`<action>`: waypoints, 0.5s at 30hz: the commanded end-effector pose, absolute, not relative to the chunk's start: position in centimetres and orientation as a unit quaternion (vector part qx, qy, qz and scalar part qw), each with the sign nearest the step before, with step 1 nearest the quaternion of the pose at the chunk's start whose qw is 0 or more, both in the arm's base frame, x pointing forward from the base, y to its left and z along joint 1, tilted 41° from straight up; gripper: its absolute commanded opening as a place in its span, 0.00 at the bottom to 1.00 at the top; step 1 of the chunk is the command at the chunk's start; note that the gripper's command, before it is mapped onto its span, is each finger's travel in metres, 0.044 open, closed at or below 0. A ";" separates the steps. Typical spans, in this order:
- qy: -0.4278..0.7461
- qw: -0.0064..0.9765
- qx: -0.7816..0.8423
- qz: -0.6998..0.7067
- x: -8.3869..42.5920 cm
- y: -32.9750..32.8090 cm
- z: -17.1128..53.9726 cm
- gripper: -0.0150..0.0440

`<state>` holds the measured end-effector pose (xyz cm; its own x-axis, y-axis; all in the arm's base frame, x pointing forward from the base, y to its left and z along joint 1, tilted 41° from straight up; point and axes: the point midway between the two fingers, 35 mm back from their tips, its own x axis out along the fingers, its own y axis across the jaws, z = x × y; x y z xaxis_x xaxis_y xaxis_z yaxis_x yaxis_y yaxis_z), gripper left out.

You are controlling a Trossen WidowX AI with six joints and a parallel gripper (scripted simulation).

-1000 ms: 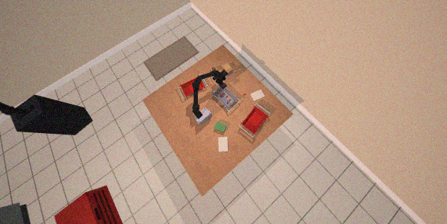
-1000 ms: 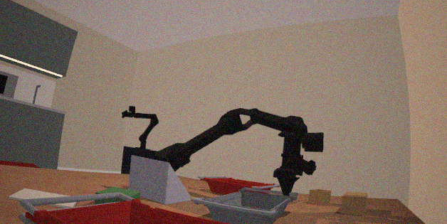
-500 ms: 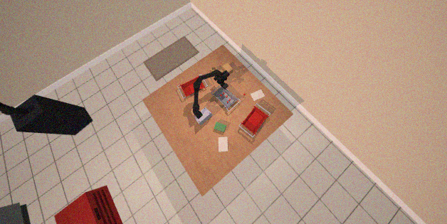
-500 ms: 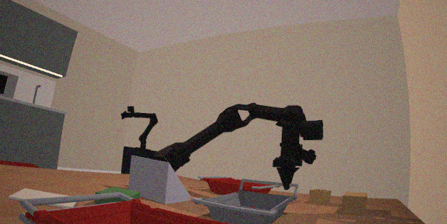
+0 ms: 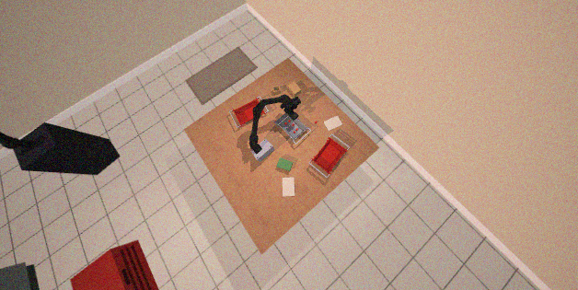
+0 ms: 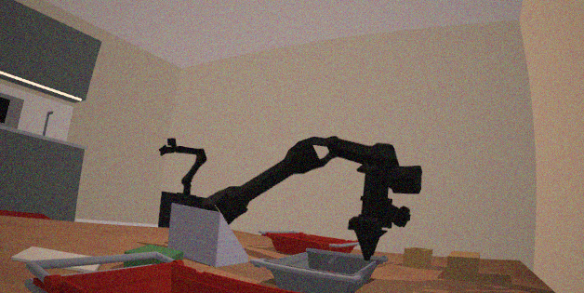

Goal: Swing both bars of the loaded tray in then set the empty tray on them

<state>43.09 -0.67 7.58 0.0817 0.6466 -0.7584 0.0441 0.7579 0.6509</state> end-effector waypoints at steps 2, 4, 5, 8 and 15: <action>0.636 0.688 0.268 0.222 43.1 -1.9 9.4 0.40; 0.637 0.688 0.268 0.222 43.0 -2.5 10.4 0.40; 0.637 0.688 0.268 0.222 42.9 -2.7 10.7 0.40; 0.637 0.688 0.268 0.222 42.8 -2.9 11.1 0.40; 0.636 0.689 0.269 0.219 43.0 -2.6 10.4 0.40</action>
